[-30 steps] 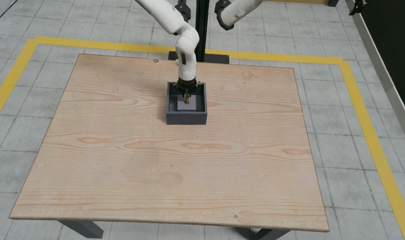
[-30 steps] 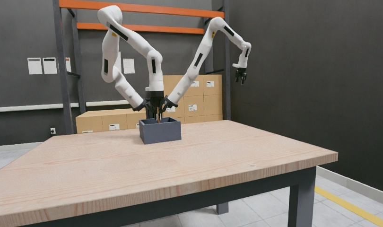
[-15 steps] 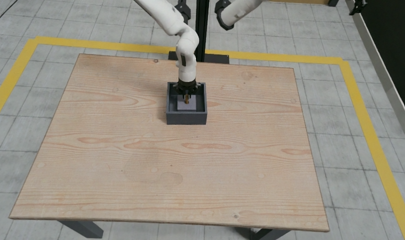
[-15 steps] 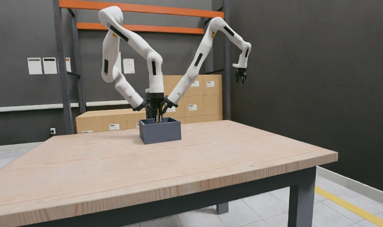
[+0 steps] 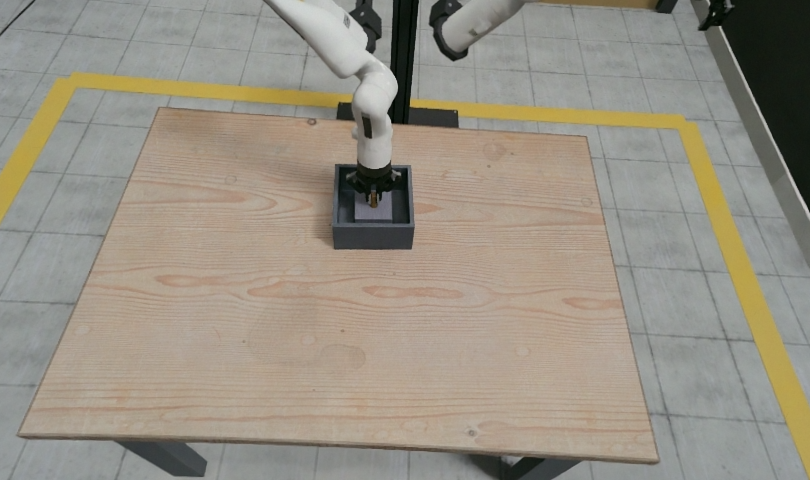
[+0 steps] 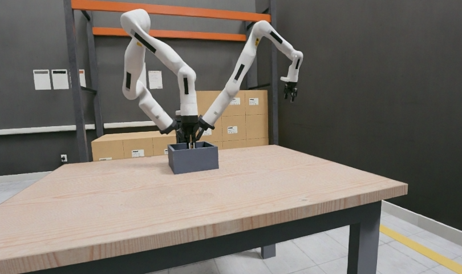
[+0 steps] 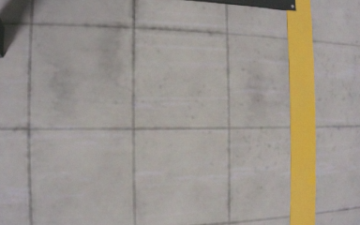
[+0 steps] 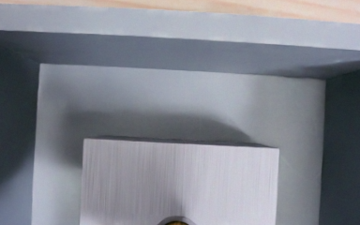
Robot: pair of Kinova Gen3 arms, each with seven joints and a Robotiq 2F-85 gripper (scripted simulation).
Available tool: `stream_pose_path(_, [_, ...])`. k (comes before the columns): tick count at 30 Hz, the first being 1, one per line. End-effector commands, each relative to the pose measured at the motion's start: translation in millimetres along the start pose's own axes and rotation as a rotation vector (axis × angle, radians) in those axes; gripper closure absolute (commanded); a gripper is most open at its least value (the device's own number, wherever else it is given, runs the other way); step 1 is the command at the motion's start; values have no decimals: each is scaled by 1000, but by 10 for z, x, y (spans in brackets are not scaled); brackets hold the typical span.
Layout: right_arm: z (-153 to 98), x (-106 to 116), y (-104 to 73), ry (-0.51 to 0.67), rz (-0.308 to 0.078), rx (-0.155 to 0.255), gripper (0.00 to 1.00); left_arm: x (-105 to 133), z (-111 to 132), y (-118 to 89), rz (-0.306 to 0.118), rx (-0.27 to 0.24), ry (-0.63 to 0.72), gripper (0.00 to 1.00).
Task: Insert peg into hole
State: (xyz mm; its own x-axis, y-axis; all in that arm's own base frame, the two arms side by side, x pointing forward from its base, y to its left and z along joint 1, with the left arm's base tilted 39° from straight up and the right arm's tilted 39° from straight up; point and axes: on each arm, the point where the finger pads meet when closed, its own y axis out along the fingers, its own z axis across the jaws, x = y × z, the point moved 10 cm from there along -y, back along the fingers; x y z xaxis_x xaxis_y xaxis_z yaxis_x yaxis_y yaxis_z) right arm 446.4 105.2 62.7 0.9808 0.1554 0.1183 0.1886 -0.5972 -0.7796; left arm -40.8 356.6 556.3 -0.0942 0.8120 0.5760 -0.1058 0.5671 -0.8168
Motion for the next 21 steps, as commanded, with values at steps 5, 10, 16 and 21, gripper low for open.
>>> stream_pose_path(5, [3,3,52,0,-2,1,903,2,3,-7,-2,0,-1,2])
stream_pose_path(10, [3,3,74,0,-2,1,903,2,3,-7,-2,0,-1,2])
stream_pose_path(16, [3,3,81,0,-2,1,903,2,3,-7,-2,0,-1,2])
stream_pose_path(21, [3,3,81,0,-2,1,903,2,3,-7,-2,0,-1,2])
